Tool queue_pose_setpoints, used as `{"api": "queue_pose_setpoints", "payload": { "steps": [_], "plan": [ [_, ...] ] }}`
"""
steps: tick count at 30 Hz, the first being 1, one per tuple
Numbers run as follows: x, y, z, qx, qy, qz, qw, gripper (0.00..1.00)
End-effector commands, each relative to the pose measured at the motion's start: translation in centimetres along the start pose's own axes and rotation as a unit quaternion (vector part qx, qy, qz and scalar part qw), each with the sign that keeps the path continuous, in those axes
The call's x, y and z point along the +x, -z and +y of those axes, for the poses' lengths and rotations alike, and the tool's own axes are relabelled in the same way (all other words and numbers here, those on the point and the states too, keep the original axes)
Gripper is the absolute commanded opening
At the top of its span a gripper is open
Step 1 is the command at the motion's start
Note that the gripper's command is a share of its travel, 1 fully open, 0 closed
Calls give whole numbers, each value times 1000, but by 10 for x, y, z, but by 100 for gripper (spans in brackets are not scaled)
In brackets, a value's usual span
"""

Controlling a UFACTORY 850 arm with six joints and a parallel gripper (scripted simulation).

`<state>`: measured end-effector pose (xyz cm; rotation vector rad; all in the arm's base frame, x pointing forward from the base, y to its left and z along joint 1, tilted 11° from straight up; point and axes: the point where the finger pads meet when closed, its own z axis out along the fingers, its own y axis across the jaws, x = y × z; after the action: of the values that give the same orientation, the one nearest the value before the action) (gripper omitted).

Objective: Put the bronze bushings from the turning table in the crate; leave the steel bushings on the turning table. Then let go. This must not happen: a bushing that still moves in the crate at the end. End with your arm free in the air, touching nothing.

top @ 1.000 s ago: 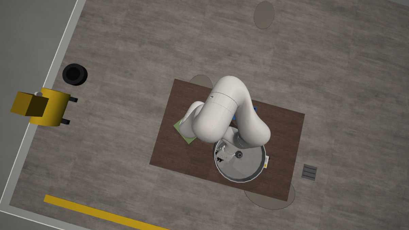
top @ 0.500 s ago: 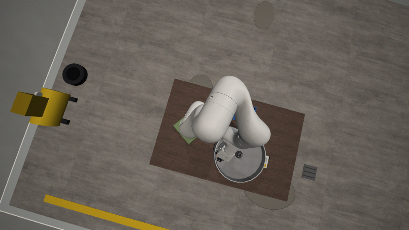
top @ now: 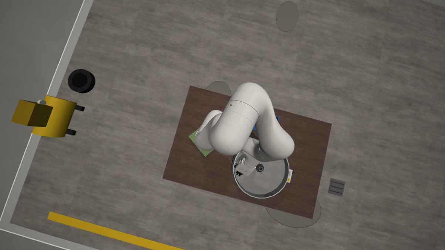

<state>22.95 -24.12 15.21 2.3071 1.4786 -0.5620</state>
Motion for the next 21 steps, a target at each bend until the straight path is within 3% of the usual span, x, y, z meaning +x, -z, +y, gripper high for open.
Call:
{"api": "queue_pose_setpoints", "payload": {
  "steps": [1, 5, 15, 21],
  "plan": [
    [0, 0, 1, 3, -4, 0, 1000, 11],
    [2, -3, 1, 20, -25, 0, 999, 11],
    [14, -16, 7, 116, -138, 1, 984, 11],
    [16, -17, 7, 125, -149, 1, 981, 11]
  ]
}}
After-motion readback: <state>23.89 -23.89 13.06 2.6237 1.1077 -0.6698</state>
